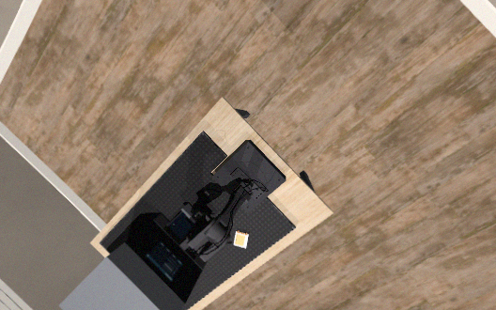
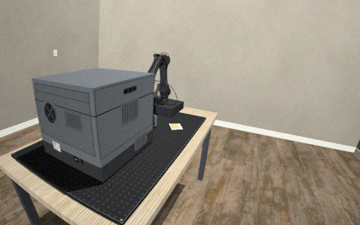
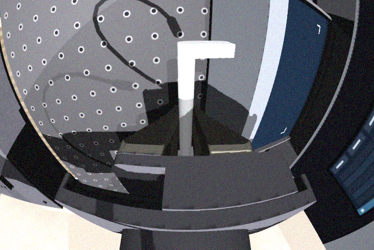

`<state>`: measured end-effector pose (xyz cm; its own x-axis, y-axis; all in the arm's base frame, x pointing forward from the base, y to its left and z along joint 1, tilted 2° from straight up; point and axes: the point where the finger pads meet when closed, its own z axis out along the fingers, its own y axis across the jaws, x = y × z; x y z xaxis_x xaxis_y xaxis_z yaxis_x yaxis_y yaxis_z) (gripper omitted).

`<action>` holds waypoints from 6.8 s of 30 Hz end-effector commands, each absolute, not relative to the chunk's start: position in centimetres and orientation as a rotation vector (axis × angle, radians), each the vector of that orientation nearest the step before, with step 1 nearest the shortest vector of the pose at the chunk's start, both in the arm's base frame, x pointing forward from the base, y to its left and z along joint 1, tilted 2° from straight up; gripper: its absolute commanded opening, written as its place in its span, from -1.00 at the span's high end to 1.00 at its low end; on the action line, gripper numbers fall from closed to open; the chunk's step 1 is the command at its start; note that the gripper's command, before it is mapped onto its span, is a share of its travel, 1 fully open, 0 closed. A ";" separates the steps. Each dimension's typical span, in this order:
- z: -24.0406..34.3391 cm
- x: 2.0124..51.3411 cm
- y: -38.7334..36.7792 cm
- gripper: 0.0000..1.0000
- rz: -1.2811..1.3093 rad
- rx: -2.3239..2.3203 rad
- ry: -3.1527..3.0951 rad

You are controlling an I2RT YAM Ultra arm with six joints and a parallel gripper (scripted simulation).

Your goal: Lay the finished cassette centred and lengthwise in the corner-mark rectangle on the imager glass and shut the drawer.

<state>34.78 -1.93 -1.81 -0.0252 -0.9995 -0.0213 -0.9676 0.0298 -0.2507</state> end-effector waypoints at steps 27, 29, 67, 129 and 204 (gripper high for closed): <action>-1.5 33.1 -1.6 1.00 -0.207 -2.054 2.116; -1.5 33.1 -1.6 1.00 -0.207 -2.054 2.116; -1.5 32.4 -1.7 1.00 -0.208 -2.053 2.118; -1.5 31.7 -1.8 1.00 -0.209 -2.052 2.120; -1.4 34.6 -1.6 1.00 -0.218 -2.049 2.109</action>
